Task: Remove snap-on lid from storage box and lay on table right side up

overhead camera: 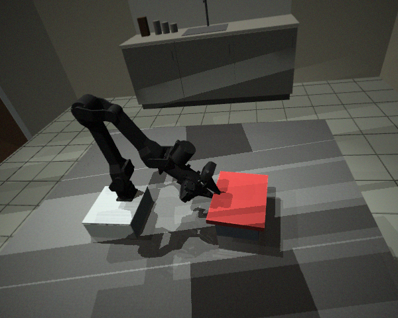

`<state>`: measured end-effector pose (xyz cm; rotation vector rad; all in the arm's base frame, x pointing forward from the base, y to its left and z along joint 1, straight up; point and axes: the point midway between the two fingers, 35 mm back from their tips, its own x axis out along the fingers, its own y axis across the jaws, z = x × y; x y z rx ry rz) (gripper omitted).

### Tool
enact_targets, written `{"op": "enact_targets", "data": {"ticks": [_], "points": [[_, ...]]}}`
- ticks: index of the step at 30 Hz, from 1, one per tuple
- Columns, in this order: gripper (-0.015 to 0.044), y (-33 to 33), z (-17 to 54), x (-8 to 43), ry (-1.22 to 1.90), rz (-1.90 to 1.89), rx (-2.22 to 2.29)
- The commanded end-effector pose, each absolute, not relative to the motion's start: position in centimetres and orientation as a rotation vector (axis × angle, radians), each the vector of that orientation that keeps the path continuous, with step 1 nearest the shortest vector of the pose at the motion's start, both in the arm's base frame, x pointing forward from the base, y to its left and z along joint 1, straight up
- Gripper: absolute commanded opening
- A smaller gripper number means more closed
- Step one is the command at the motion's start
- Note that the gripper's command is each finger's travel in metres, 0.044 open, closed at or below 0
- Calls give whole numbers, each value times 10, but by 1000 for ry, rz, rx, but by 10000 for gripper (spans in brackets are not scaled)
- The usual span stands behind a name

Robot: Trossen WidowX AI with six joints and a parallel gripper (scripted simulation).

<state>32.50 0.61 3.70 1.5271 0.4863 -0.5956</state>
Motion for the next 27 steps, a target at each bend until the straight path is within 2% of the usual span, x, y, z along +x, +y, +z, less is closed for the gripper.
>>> {"op": "enact_targets", "data": {"ticks": [1, 27], "points": [[0, 6, 40, 325, 484, -593, 1528], [0, 6, 45, 325, 483, -593, 1528]]}}
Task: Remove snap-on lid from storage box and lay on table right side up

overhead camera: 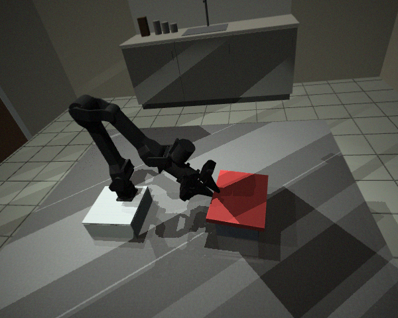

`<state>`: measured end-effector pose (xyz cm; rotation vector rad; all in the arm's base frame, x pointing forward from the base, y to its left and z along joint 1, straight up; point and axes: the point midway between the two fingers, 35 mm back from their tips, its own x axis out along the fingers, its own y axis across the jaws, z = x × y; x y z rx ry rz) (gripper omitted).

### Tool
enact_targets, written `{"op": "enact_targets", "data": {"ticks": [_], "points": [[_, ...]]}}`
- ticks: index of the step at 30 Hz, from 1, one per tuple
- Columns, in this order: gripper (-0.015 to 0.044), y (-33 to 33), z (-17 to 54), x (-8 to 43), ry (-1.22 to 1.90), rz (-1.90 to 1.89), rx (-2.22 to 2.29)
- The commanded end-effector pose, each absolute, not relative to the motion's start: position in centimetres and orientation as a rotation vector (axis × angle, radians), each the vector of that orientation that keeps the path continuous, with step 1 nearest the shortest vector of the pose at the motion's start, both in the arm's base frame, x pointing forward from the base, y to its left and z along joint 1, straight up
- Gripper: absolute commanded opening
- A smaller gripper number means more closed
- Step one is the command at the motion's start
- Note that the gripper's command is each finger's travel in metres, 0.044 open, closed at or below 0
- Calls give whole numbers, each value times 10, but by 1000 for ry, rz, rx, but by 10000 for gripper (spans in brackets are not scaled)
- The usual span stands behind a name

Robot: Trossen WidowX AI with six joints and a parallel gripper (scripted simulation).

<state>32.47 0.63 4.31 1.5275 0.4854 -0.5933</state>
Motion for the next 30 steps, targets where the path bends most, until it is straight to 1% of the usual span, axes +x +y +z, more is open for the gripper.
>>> {"op": "enact_targets", "data": {"ticks": [1, 30], "points": [[0, 6, 45, 325, 483, -593, 1528], [0, 6, 47, 326, 484, -591, 1528]]}}
